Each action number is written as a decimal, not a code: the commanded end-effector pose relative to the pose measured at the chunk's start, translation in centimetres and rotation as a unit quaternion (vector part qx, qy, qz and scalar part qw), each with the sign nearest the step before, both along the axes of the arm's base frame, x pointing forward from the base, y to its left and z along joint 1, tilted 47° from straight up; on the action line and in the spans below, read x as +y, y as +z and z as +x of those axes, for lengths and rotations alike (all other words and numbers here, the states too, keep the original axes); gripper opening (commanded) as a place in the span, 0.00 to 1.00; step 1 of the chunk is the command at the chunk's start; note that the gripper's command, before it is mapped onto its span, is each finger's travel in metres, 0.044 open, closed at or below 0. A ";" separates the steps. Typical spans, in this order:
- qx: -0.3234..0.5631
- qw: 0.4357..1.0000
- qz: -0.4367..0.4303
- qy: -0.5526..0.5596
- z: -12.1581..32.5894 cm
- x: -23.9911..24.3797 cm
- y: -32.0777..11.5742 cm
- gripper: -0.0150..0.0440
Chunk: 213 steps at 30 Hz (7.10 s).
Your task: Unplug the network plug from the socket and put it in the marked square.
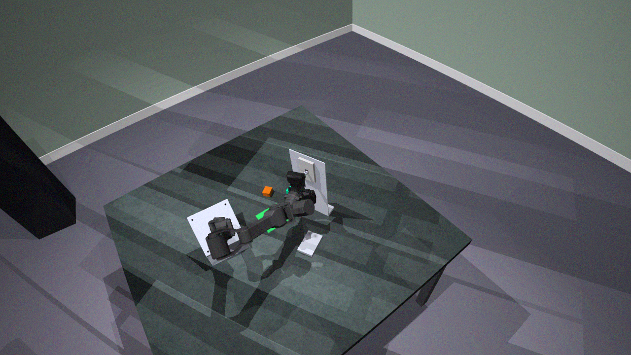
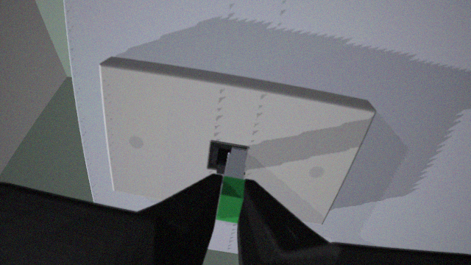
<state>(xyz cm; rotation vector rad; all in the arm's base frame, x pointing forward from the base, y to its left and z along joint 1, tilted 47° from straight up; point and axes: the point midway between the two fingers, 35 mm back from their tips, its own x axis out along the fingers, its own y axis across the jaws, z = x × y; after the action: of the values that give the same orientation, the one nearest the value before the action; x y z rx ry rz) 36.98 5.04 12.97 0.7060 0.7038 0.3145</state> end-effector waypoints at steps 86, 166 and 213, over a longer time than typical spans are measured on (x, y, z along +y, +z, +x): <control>0.000 1.000 -0.002 0.000 -4.6 -1.2 1.1 0.25; 0.188 0.899 -0.257 -0.301 -13.1 -5.1 -17.0 0.25; 0.191 0.884 -0.283 -0.320 -14.0 -7.8 -19.7 0.25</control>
<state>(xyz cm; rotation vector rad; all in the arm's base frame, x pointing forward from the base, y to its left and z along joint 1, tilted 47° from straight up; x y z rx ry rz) 23.10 -2.65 -6.42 0.4039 0.8278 -0.6436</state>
